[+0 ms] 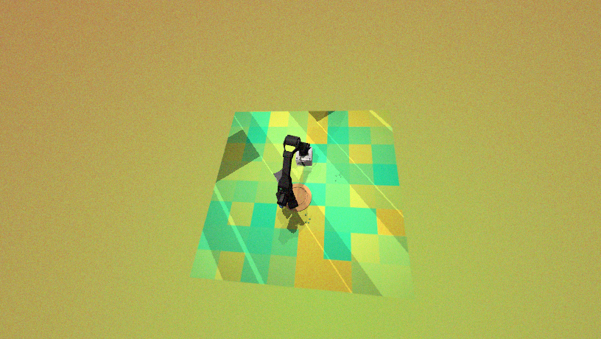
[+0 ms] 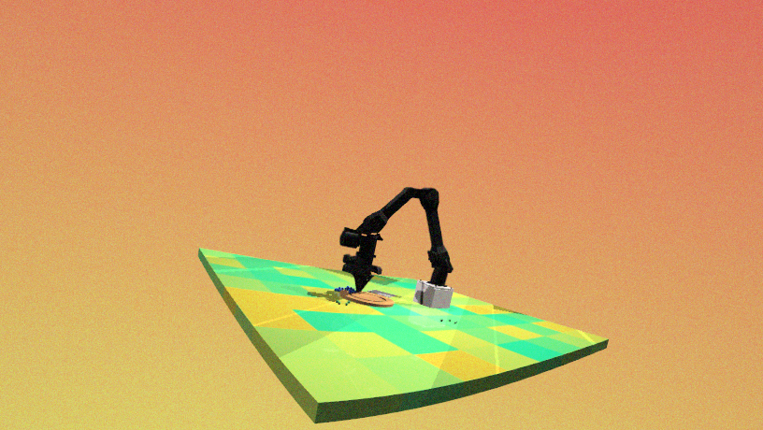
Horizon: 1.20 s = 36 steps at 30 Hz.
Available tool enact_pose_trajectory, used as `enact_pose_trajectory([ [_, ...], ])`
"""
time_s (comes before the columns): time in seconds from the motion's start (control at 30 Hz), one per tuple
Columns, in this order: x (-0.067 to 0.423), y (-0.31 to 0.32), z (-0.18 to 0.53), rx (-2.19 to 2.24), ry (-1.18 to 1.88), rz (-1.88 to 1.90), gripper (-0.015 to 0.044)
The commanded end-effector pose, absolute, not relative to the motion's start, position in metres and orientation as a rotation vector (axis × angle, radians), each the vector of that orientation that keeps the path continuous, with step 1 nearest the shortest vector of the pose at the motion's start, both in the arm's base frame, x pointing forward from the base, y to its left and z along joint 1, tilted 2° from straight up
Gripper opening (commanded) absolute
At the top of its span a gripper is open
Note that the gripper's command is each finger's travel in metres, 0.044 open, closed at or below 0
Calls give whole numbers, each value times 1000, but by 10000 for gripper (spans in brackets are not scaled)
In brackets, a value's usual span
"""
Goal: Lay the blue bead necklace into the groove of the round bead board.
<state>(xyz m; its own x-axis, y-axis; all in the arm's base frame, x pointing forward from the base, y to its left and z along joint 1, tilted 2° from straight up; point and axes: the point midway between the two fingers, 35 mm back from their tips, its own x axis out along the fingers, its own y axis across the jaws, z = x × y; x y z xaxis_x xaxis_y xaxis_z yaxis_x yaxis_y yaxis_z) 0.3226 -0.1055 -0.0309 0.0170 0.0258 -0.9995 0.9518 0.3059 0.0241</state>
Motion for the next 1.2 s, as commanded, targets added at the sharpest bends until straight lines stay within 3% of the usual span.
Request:
enact_pose_trajectory([
  [0.0, 323, -106, -30, 1003, 1341, -951, 157],
  [0.37, 323, -106, -19, 1005, 1340, -952, 440],
  [0.9, 320, -105, -10, 1006, 1340, -953, 440],
  [1.17, 324, -122, -7, 544, 1498, -496, 230],
])
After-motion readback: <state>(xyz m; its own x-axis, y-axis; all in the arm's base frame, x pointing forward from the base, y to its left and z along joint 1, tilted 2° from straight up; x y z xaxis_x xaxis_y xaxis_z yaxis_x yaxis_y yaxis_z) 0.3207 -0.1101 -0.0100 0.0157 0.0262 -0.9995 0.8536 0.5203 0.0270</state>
